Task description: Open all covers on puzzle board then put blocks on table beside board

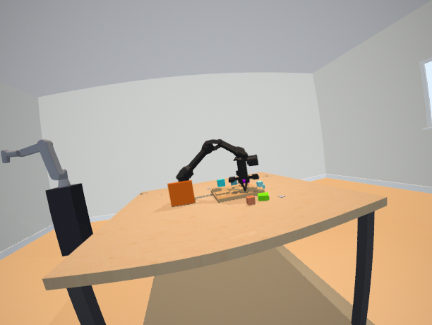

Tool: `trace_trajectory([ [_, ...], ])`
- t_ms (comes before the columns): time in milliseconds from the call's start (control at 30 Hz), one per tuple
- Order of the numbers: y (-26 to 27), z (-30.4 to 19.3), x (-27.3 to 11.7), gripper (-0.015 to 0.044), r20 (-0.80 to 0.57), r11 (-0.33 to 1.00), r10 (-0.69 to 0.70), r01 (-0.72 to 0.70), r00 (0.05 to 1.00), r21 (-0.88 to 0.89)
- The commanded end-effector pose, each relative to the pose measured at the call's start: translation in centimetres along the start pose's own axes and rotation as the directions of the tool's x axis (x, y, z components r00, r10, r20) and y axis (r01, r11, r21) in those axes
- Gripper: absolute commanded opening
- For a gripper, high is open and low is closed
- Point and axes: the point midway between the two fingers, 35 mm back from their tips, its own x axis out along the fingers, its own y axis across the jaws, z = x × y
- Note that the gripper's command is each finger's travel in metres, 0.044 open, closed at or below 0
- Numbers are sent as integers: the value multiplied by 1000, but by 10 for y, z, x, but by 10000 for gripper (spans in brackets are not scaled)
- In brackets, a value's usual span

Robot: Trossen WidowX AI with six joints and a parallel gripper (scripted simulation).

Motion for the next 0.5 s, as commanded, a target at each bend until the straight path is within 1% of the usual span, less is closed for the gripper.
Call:
trace_trajectory([
  [0, 1, 2, 2, 0, 4, 1000, 7, -7, 1000, 3],
  [467, 1, 2, 2, 0, 4, 1000, 7, -7, 1000, -2],
])
